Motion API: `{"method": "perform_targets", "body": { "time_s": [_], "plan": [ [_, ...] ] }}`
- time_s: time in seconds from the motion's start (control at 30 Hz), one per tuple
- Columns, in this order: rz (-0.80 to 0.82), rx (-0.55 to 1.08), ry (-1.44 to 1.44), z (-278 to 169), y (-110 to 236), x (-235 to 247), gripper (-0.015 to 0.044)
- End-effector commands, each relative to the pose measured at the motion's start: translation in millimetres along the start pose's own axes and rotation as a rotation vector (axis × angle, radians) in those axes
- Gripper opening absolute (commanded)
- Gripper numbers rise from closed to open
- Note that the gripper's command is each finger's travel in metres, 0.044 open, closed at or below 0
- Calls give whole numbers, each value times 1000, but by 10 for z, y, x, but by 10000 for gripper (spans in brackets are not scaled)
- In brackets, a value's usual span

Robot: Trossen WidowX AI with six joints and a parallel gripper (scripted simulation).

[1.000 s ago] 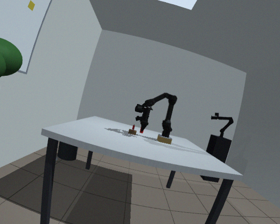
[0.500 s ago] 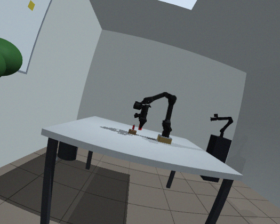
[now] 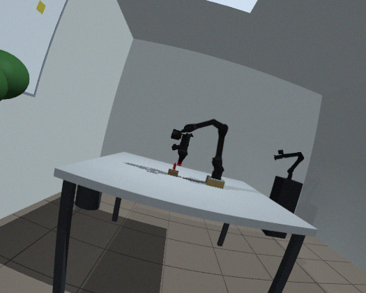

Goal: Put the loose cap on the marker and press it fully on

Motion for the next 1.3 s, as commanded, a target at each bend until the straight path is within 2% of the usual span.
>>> {"method": "perform_targets", "body": {
  "time_s": [0.0, 0.5, 1.27],
  "plan": [
    [4, -8, 2, 50, 73, -146, 0],
    [-1, -6, 8, 100, 244, -656, 0],
    [-1, -6, 8, 112, -3, -665, 0]
  ]
}}
Point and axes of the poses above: the point midway between the two fingers, 35 mm back from their tips, its own y axis back along the fingers, its own x axis across the jaws, z = x × y, the point moved 7 cm from there along y, back along the fingers, and after that the axes turned 14 degrees about y, right-handed, at the moved point
